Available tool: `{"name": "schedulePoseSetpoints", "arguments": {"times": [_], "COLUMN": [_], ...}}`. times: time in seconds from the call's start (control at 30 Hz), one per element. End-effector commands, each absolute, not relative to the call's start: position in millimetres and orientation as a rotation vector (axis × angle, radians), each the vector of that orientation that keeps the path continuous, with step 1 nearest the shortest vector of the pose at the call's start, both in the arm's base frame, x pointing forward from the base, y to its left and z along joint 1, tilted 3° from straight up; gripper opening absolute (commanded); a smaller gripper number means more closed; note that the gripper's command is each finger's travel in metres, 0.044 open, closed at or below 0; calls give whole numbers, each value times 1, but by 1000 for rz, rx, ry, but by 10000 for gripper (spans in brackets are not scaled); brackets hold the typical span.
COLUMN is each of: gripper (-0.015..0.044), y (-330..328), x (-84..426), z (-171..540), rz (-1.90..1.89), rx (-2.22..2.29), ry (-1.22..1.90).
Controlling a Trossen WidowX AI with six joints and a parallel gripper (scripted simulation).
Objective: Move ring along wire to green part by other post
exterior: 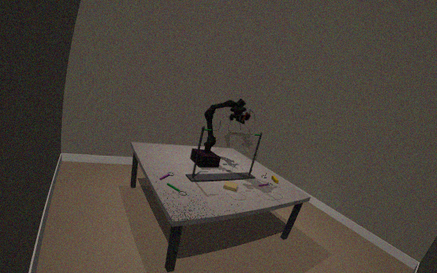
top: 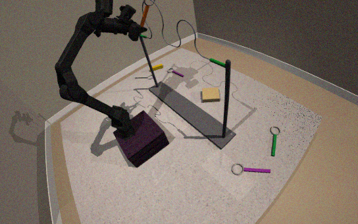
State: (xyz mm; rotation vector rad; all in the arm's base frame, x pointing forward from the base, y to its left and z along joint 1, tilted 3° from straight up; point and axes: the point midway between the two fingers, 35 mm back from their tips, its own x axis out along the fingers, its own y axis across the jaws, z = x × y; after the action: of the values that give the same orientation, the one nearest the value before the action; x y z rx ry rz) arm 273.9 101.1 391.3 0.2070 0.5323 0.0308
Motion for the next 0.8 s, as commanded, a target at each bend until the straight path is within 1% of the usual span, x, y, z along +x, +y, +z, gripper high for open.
{"name": "schedulePoseSetpoints", "arguments": {"times": [0.0,0.77], "gripper": [-150,-150], "y": [100,92], "x": [274,274], "z": [391,390], "rz": [20,-49], "rx": [154,-125], "ry": [528,498]}}
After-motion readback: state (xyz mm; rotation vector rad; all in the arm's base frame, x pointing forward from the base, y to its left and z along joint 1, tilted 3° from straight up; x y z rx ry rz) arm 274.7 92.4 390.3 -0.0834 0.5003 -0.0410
